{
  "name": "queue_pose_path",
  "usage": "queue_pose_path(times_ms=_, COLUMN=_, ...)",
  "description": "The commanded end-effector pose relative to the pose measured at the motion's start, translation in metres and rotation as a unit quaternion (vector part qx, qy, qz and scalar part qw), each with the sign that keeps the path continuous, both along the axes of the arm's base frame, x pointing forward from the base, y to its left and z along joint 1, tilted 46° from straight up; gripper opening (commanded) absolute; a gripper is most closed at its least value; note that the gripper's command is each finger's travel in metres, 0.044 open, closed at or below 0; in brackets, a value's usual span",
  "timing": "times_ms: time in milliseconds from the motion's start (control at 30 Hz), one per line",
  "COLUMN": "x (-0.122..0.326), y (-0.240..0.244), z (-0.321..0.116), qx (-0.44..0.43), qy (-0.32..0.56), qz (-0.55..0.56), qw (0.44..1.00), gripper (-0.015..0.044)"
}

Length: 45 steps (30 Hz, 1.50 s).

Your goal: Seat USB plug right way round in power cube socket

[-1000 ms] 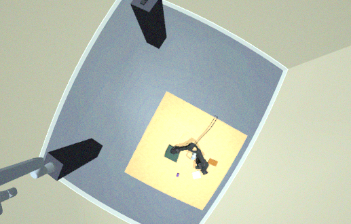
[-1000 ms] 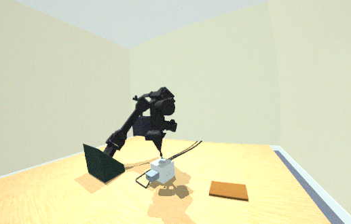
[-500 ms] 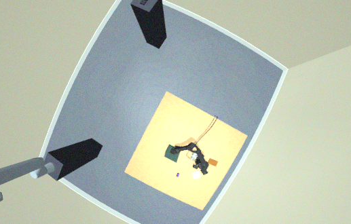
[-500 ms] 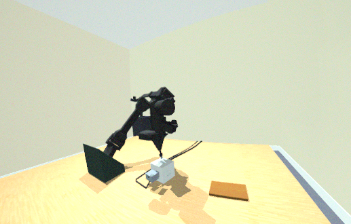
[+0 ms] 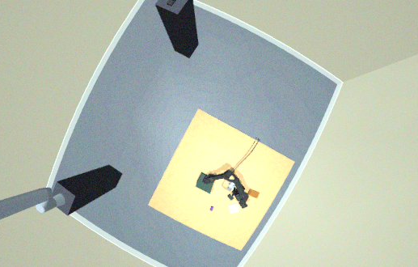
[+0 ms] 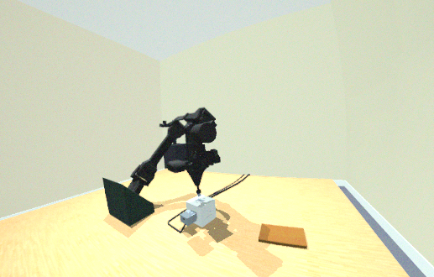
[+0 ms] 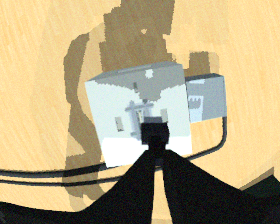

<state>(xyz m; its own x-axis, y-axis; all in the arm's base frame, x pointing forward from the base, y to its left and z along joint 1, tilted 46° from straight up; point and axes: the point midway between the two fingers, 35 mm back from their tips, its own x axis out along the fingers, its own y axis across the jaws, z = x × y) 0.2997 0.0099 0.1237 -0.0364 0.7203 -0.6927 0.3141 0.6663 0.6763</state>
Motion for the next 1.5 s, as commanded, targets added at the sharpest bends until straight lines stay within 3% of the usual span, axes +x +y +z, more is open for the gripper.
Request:
queue_pose_path(times_ms=0, x=0.0001, y=-0.0001, z=-0.0001, qx=-0.002, qy=0.039, qz=-0.038, qw=0.999, gripper=0.0000)
queue_pose_path(times_ms=733, x=0.0001, y=-0.0001, z=-0.0001, qx=-0.012, qy=0.241, qz=-0.233, qw=0.942, gripper=0.0000)
queue_pose_path(times_ms=1467, x=0.0001, y=-0.0001, z=-0.0001, qx=-0.022, qy=0.424, qz=-0.408, qw=0.808, gripper=0.0000)
